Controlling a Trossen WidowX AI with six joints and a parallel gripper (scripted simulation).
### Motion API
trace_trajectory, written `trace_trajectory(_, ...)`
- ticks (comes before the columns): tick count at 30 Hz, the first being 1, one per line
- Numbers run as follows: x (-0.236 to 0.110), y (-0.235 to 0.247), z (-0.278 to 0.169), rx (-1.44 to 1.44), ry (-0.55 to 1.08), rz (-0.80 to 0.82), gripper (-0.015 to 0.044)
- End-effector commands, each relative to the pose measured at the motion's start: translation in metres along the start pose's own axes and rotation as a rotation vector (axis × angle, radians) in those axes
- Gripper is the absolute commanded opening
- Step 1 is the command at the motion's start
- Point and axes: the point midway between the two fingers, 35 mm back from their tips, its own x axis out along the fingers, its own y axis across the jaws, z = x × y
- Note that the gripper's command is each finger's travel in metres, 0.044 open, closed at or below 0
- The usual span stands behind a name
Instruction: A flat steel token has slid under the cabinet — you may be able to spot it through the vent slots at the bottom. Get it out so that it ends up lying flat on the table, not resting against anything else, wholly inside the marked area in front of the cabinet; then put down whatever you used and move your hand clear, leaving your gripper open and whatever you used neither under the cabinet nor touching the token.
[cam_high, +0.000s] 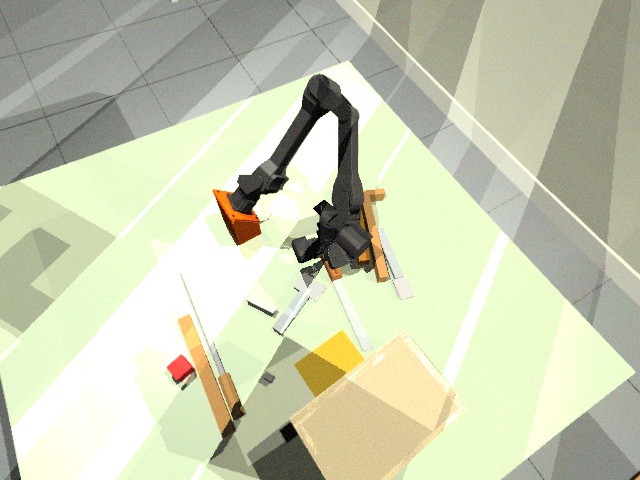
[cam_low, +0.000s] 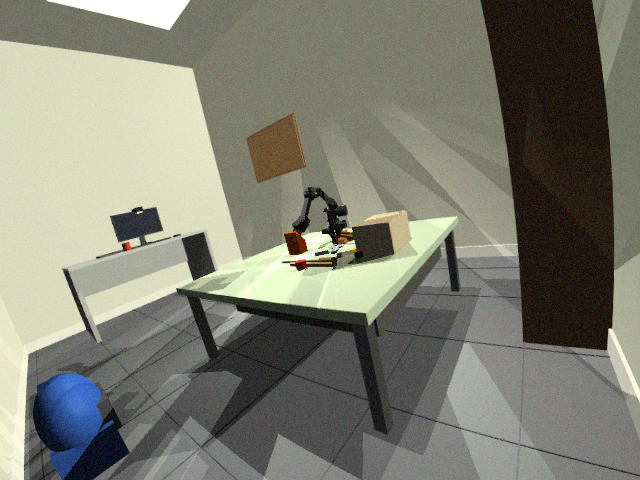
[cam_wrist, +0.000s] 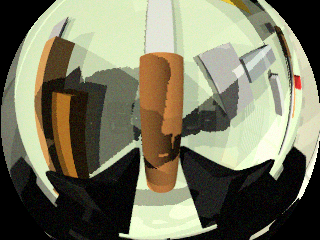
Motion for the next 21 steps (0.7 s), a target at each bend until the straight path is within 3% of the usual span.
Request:
trace_trajectory(1,0.0000,0.0000,0.0000,0.000,0.000,0.000,0.0200)
trace_trajectory(4,0.0000,0.0000,0.0000,0.000,-0.010,-0.002,0.0270)
trace_trajectory(21,0.0098,0.0017,0.0000,-0.004,-0.012,-0.002,0.0270)
